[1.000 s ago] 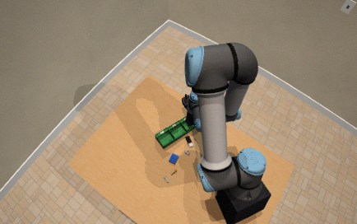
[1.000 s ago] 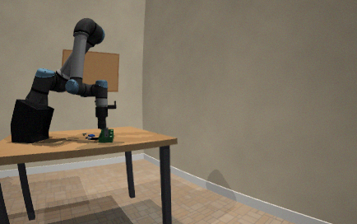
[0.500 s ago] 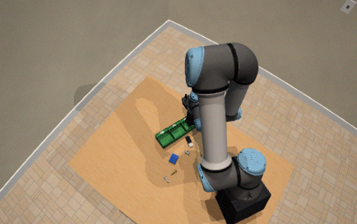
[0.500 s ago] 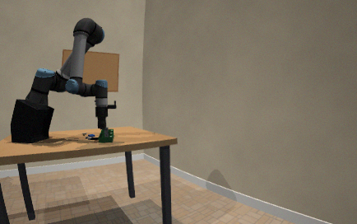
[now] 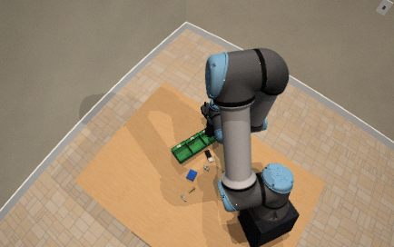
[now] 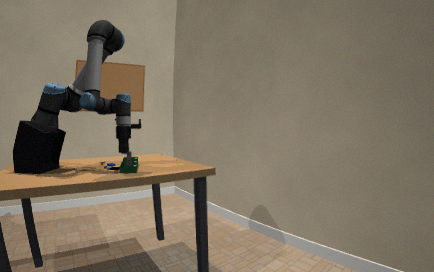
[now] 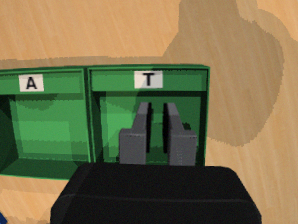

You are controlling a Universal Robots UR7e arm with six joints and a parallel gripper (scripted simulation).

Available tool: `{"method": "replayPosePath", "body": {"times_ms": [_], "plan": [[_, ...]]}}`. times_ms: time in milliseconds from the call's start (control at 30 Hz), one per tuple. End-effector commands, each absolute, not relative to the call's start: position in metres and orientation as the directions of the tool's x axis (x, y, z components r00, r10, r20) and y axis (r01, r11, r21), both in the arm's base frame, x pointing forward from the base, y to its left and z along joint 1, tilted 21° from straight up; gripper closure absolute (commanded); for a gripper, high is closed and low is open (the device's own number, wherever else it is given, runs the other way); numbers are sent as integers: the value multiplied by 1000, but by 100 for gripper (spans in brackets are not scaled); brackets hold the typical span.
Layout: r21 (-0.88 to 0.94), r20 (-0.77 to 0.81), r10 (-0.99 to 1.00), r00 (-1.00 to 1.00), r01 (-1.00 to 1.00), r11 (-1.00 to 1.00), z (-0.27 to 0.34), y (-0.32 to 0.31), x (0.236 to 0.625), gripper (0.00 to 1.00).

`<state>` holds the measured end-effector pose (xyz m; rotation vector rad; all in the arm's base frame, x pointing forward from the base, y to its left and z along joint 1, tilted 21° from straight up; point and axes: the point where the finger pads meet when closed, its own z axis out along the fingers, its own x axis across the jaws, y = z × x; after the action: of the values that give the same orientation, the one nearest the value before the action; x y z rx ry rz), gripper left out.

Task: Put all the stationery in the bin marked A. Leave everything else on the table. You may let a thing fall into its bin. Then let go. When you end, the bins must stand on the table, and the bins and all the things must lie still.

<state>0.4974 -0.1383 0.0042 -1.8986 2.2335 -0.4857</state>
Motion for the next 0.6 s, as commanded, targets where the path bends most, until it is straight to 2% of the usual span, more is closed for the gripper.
{"method": "replayPosePath", "body": {"times_ms": [0,567], "plan": [[-353,80,-981,-175,-926,136,11,-138,495,69],[-353,80,-981,-175,-926,136,44,-133,484,69]]}}
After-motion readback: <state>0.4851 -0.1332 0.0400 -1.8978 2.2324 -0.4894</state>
